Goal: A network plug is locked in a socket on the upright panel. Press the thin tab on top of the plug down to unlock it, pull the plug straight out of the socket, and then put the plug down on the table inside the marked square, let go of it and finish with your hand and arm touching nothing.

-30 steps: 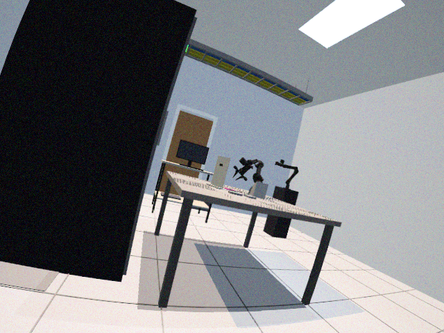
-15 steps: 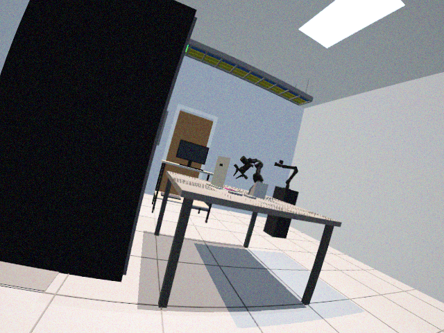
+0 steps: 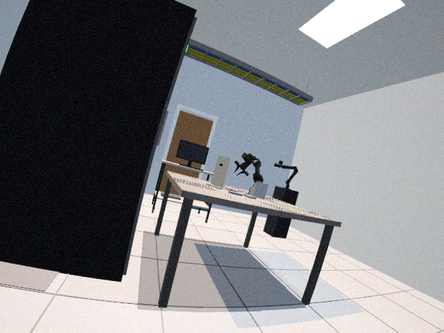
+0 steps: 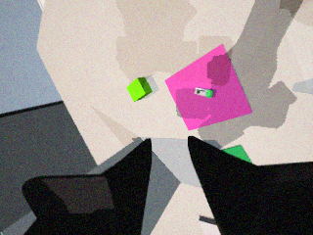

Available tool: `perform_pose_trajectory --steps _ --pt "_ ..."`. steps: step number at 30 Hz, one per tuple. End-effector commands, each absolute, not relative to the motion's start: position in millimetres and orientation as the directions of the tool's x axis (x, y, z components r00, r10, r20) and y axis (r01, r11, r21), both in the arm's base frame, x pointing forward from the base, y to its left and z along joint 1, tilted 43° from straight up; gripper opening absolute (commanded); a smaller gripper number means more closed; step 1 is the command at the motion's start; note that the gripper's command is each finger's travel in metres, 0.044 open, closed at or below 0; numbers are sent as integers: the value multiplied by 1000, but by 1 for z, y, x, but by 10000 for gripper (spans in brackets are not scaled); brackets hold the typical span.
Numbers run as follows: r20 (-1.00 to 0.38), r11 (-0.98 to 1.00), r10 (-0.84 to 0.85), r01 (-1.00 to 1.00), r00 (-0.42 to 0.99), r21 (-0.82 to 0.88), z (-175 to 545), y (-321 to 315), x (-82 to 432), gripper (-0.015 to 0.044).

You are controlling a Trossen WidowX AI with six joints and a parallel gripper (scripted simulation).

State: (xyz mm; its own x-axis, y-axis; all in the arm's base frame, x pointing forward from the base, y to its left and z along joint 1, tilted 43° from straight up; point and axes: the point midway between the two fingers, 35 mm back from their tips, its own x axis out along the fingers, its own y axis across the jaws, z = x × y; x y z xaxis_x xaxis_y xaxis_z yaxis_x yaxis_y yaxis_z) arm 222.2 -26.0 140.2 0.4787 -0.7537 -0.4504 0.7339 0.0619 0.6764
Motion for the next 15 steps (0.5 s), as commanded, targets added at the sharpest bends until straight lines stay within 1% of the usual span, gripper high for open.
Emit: perform_pose_trajectory --steps 1,15 --pt "-446 62 -757 732 477 678 148 -20 222 156" --pt "-426 76 -765 724 484 685 179 4 219 156"
